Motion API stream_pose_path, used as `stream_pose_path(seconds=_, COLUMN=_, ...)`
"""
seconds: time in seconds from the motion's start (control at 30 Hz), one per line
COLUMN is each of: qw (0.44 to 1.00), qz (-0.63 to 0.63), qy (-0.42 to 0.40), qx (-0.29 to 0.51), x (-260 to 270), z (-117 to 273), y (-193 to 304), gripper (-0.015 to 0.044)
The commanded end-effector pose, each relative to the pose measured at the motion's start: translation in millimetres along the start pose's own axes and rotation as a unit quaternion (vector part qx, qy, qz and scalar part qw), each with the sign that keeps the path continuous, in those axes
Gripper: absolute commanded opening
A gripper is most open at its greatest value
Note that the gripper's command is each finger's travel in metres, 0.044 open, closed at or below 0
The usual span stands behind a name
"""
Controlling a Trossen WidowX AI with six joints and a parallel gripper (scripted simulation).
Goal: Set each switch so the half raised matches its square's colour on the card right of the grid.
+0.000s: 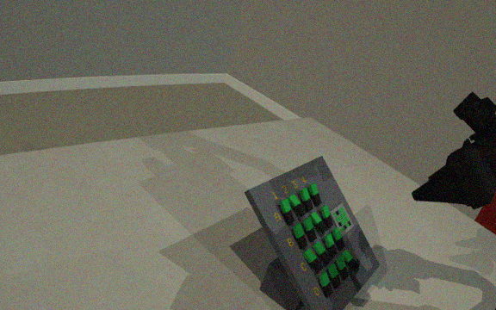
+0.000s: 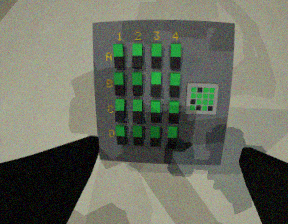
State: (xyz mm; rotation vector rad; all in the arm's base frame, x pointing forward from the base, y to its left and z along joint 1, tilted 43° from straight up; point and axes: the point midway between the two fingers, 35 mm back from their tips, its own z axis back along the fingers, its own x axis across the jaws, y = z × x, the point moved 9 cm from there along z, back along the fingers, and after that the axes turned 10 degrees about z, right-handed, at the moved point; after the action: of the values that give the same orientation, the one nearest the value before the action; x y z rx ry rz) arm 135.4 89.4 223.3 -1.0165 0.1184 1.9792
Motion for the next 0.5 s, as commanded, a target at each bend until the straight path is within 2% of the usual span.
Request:
stream_pose_path(seconds=0.0, qw=1.0, qz=0.0, qy=0.0, qx=0.001, x=0.7, z=-2.0, y=-0.7, gripper=0.0374)
stream_pose_path(seconds=0.27, qw=1.0, qz=0.021, qy=0.006, qx=0.013, x=13.3, z=-92.6, y=-11.8, gripper=0.0164)
stream_pose_path(seconds=0.47, qw=1.0, qz=0.024, qy=0.009, qx=0.013, x=12.8, z=-100.5, y=-10.7, gripper=0.0006)
